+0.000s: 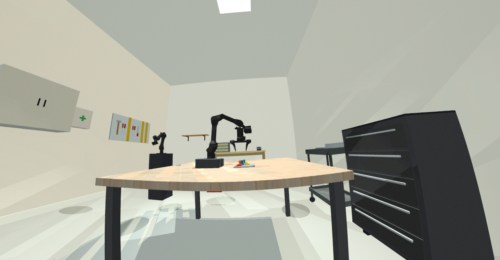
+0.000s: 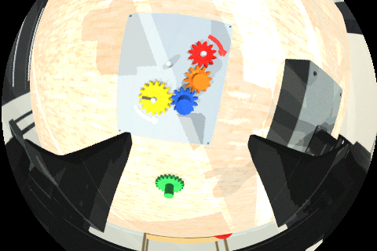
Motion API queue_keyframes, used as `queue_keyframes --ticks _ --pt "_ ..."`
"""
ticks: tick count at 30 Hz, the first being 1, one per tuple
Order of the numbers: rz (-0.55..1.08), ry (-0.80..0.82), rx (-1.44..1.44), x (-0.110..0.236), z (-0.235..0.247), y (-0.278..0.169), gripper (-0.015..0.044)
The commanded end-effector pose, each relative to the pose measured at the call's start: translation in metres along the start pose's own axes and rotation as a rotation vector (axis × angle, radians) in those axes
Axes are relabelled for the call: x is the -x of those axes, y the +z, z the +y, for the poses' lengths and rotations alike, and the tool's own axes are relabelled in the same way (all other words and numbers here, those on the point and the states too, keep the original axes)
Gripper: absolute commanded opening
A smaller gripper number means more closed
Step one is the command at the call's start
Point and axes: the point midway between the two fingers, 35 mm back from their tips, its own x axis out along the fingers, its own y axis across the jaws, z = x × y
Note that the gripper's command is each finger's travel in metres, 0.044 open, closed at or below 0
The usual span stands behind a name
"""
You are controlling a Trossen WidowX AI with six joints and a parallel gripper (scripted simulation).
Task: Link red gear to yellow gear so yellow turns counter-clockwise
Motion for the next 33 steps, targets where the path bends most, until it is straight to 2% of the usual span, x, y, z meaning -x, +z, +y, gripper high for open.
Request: queue_keyframes --ticks 1,18,26,33 --pt "0.0 0.001 0.006 0.001 0.0 0.0 0.044" --pt "0.0 0.001 0.007 0.001 0.001 -0.002 0.044" --pt "0.008 0.005 0.055 0.014 0.014 -0.103 0.044" --pt "0.016 0.002 0.047 0.029 -0.005 -0.193 0.044"
